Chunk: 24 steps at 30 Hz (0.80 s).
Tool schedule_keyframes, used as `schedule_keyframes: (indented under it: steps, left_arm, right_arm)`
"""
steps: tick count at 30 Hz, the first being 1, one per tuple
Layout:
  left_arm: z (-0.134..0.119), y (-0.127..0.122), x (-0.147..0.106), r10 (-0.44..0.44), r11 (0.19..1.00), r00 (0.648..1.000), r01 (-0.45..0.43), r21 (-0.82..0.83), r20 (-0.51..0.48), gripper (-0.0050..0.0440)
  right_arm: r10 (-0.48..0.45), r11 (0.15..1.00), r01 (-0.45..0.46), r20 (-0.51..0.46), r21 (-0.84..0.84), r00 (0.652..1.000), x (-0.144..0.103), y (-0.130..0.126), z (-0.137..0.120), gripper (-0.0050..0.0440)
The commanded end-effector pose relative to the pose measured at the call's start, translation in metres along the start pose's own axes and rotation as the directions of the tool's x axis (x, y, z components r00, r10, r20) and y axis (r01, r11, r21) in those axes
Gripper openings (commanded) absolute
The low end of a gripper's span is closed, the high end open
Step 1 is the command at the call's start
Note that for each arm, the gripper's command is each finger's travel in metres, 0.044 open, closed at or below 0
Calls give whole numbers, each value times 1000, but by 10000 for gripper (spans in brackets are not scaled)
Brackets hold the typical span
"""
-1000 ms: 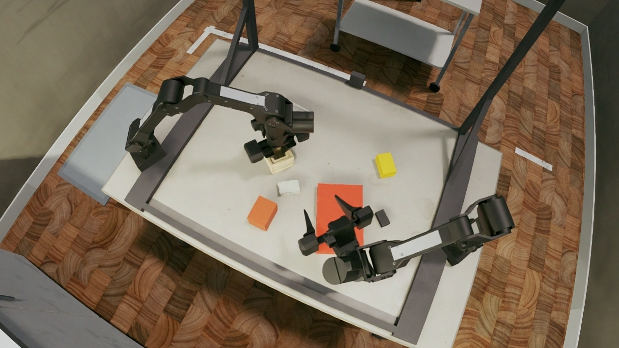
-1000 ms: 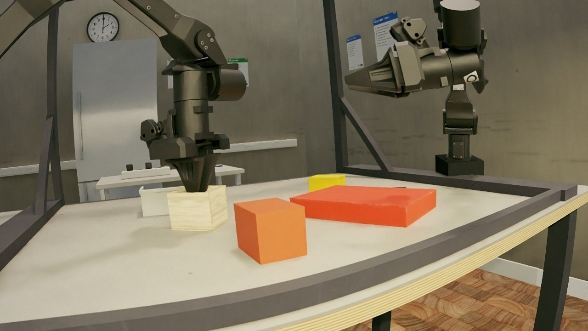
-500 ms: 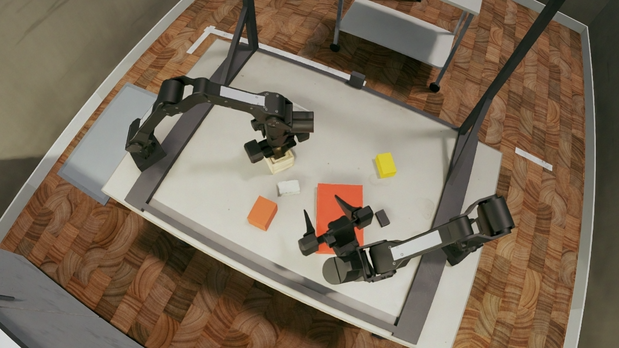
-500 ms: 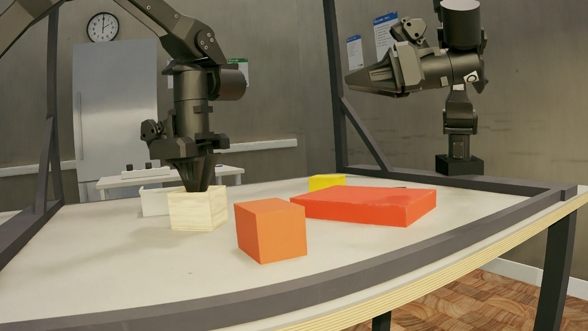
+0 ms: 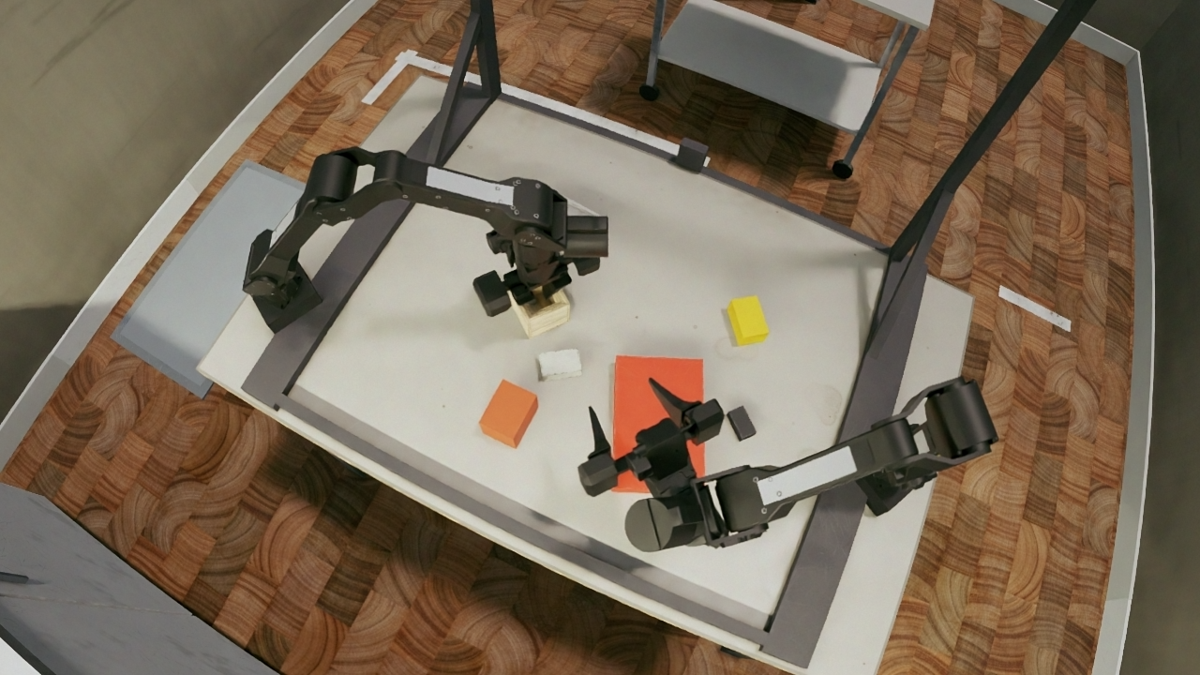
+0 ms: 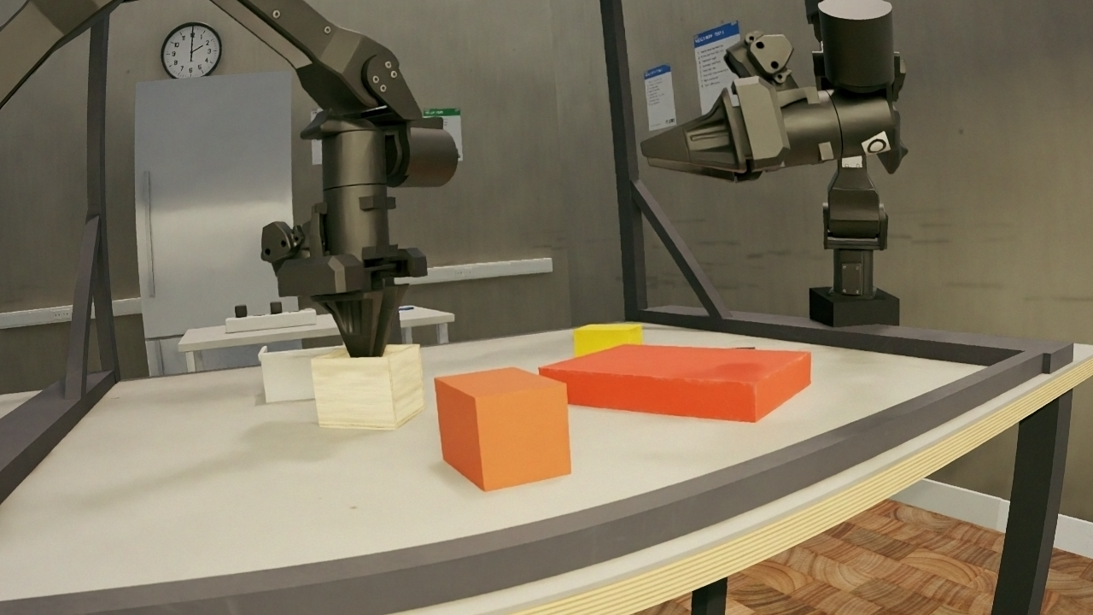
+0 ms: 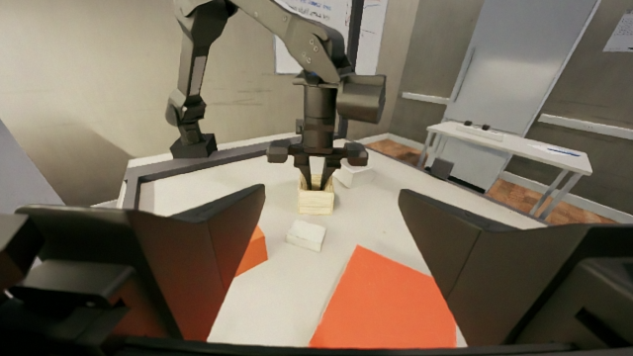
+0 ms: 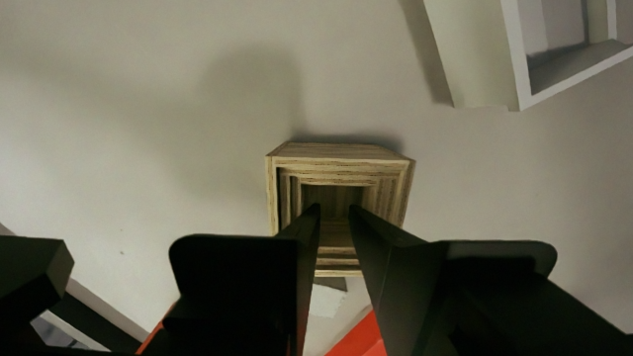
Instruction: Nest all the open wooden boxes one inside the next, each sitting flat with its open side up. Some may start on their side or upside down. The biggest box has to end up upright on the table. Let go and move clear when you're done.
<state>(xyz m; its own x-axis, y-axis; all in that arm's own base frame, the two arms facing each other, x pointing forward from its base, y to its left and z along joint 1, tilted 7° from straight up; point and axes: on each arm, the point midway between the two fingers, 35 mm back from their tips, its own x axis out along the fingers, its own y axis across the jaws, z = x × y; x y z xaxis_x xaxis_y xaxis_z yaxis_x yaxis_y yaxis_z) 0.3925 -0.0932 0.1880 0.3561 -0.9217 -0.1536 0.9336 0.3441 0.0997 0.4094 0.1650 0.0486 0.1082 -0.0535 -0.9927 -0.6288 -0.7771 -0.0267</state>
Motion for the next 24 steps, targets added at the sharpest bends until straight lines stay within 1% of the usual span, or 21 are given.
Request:
schedule_keyframes:
  steps: [1, 7, 9, 12, 18, 21, 24]
  left_arm:
    - [7, 1, -1, 2, 1000, 1000, -2, 26, 7, 400]
    - [7, 1, -1, 2, 1000, 1000, -2, 26, 7, 400]
    - [7, 1, -1, 2, 1000, 1000, -2, 26, 7, 400]
    - [7, 1, -1, 2, 1000, 1000, -2, 26, 7, 400]
    - [7, 1, -1, 2, 1000, 1000, -2, 26, 7, 400]
    - [7, 1, -1, 2, 1000, 1000, -2, 26, 7, 400]
    - [7, 1, -1, 2, 1000, 1000, -2, 26, 7, 400]
  right_arm:
    - [-24, 1000, 24, -13, 2, 1000, -10, -3, -2, 62]
    - [-24, 1000, 24, -13, 2, 1000, -10, -3, -2, 22]
    - [-24, 1000, 24, -13, 2, 1000, -10, -3, -2, 22]
    - [-24, 1000, 24, -13, 2, 1000, -10, -3, -2, 2]
    - [-24, 1000, 24, -13, 2, 1000, -10, -3, -2, 0]
    - [-38, 996, 39, -20, 74, 999, -18, -6, -4, 0]
    - [-47, 961, 52, -24, 271, 999, -28, -7, -5, 0]
